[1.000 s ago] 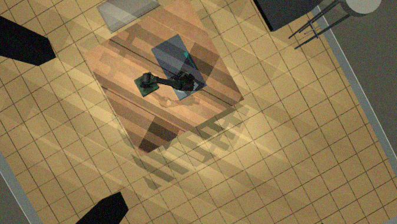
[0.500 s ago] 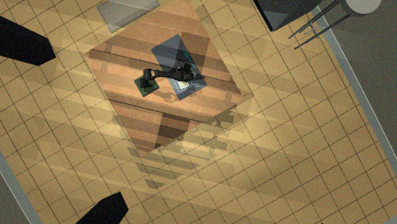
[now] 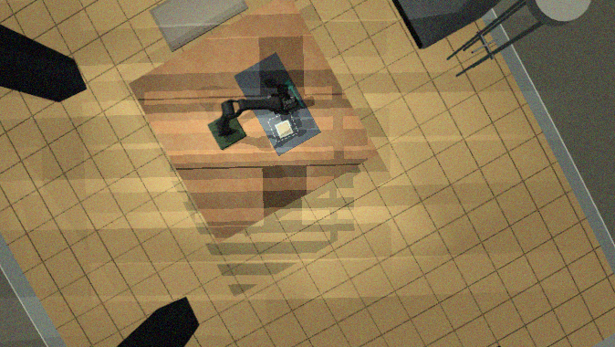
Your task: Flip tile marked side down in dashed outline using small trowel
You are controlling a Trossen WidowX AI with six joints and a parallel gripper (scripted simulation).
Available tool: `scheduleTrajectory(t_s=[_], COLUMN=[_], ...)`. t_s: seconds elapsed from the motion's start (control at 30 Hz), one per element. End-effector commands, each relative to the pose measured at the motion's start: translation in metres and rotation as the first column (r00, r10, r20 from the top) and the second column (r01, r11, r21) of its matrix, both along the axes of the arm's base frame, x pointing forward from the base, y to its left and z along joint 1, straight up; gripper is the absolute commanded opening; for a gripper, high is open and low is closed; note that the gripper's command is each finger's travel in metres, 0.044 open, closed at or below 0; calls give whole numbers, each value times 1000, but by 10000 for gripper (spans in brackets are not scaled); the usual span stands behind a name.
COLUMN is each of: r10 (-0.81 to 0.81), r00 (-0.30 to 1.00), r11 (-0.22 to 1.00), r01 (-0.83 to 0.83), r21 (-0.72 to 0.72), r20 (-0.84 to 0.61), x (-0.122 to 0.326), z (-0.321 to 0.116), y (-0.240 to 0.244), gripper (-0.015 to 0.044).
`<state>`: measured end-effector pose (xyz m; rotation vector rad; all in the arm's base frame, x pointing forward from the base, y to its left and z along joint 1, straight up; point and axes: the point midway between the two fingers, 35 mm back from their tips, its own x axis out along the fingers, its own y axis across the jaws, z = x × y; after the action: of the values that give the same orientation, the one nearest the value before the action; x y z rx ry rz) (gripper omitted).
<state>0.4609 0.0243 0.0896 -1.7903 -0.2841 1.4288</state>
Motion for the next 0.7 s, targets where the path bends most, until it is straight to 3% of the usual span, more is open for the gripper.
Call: scheduleTrajectory(t_s=[0.0, 0.67], r10=[93, 528], r00=[996, 847], r11=[996, 846], r01=[-93, -531], r21=[13, 50], r20=[14, 62], x=[-2, -50], z=[3, 11], y=[27, 160], gripper=[0, 0])
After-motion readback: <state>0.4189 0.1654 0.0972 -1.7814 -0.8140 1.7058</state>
